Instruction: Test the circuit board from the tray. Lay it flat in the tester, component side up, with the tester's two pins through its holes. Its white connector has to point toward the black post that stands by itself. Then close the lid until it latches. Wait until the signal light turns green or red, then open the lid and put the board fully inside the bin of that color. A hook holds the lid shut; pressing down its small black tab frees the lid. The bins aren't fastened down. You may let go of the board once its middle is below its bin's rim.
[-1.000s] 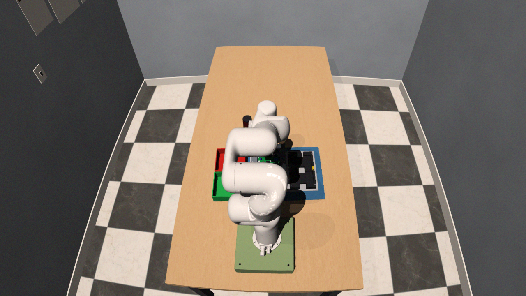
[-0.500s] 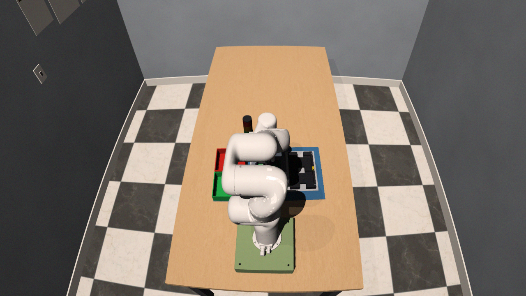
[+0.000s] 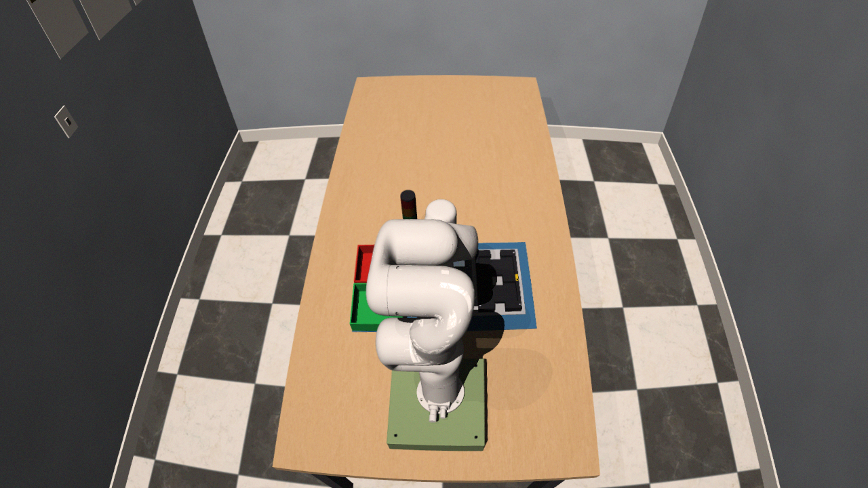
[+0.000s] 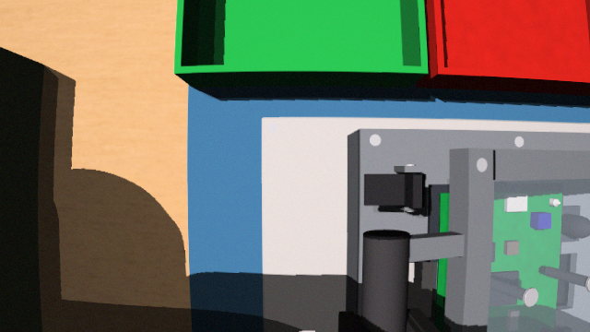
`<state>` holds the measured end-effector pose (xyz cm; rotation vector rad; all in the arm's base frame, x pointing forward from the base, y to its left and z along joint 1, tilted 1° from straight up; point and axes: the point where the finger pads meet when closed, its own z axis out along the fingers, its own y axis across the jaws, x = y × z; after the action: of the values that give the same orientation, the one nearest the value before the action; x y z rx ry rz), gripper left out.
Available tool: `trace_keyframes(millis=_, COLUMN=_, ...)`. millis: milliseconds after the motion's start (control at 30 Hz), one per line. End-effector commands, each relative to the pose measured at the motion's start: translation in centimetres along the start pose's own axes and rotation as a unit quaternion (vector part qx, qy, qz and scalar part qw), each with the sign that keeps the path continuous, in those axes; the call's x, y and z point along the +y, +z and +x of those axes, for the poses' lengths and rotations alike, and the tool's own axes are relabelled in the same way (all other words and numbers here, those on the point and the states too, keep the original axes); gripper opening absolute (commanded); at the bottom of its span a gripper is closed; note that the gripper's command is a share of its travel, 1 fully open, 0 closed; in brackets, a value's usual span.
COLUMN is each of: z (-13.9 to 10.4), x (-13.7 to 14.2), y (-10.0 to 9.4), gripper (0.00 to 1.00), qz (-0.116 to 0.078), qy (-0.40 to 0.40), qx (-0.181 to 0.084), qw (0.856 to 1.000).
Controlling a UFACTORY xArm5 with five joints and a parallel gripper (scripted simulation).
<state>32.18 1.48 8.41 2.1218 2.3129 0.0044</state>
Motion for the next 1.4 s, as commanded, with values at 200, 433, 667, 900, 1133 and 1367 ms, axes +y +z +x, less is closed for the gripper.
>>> trace_keyframes(millis=200, z=0.0, x=-0.2, y=1.7, gripper=0.00, qz=-0.002, qy=0.000, qx=0.000, qw=1.000)
trace_keyframes(millis=433, z=0.0, x=-0.3, y=2.3, gripper=0.00, qz=-0.002, qy=0.000, qx=0.000, qw=1.000)
trace_keyframes(millis=667, z=0.0, x=-0.4, y=3.0, gripper=0.00, qz=-0.002, qy=0.000, qx=0.000, qw=1.000)
trace_keyframes(millis=900, z=0.0, x=-0.5, y=3.4, gripper=0.00, qz=-0.002, qy=0.000, qx=0.000, qw=1.000)
trace_keyframes(millis=1133, z=0.0, x=-0.5, y=3.5, gripper=0.00, qz=-0.002, qy=0.000, qx=0.000, qw=1.000)
trace_keyframes(millis=1367, z=0.0, x=-0.5, y=3.6, gripper=0.00, qz=-0.002, qy=0.000, qx=0.000, qw=1.000)
